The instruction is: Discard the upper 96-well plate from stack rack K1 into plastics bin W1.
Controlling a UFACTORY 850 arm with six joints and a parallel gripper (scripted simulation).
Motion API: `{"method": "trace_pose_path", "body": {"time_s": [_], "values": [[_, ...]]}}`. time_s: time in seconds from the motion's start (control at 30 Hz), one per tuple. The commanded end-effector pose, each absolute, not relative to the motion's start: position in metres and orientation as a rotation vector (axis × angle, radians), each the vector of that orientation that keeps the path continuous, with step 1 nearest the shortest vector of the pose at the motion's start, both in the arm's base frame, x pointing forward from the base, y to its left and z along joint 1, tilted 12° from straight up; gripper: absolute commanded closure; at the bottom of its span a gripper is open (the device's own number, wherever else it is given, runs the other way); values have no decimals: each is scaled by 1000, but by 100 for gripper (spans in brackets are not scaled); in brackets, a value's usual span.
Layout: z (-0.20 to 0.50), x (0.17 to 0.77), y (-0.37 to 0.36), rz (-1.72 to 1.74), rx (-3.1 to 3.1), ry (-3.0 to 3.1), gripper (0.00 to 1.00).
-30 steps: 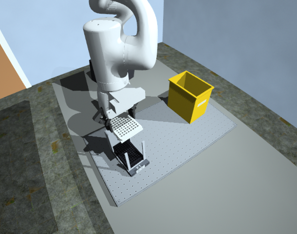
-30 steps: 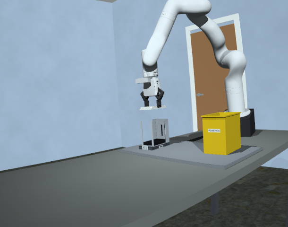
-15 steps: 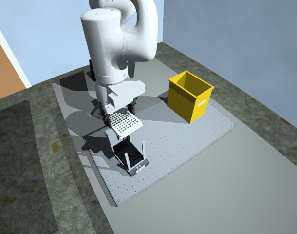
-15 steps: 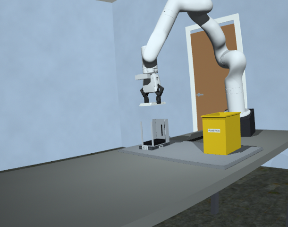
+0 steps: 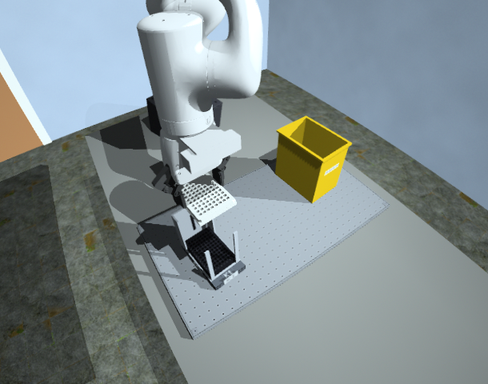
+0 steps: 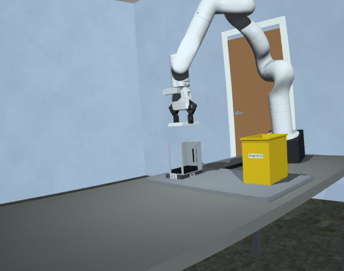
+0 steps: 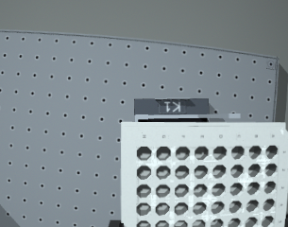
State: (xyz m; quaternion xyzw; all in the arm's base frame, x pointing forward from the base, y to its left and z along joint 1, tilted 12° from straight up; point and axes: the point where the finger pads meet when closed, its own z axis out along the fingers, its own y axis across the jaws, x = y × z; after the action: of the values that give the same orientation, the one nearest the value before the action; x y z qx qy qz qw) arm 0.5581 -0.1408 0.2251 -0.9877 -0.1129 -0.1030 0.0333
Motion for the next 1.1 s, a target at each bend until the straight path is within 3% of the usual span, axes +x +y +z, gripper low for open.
{"method": "trace_pose_path", "body": {"time_s": [0.0,1.07], "values": [[226,555,-129,-319,-3041,-336,100],[224,525,-36,-319,-3040,-336,100]]}}
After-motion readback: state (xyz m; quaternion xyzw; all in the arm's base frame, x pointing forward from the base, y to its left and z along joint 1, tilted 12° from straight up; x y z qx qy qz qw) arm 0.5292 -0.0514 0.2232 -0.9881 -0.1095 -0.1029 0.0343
